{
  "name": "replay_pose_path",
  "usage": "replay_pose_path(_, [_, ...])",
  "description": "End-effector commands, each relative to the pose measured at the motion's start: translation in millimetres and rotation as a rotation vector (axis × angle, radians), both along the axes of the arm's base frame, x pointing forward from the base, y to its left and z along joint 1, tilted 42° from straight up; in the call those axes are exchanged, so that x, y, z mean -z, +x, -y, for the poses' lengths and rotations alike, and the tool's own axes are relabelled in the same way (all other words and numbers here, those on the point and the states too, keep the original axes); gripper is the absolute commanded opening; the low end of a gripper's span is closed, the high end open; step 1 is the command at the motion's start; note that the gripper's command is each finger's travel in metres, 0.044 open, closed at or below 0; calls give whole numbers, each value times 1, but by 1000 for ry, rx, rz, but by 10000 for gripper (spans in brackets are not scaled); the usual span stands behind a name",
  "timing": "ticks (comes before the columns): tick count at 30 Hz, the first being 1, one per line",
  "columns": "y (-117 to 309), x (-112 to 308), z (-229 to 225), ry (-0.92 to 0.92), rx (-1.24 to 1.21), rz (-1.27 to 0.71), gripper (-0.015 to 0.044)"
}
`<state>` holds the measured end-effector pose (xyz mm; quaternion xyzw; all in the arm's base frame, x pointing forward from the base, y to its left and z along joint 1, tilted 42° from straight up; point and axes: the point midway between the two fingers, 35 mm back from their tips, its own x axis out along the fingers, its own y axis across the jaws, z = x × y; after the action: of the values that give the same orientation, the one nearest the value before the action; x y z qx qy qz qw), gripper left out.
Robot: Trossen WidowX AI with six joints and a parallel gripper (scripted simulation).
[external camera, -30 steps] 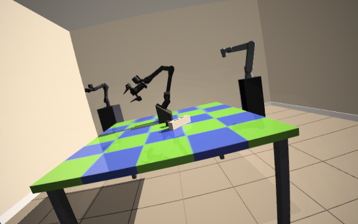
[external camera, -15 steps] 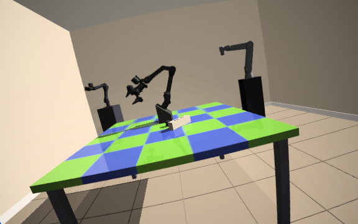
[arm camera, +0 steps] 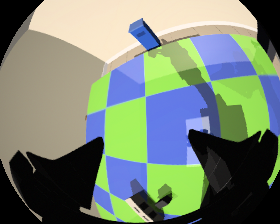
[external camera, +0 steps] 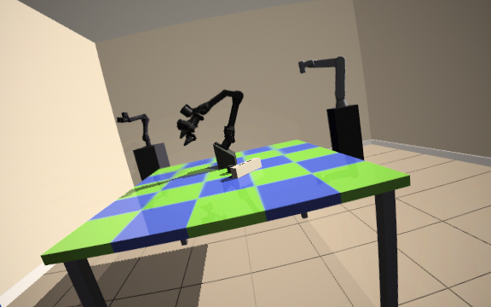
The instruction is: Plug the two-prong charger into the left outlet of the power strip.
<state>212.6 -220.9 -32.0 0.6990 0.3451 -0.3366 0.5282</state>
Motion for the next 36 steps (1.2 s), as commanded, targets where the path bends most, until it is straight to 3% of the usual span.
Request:
replay_pose_path(1, [11,-5,-13,-42,-140,17,440])
replay_pose_path(36, [57,-21,-146,-291,-1279,238,440])
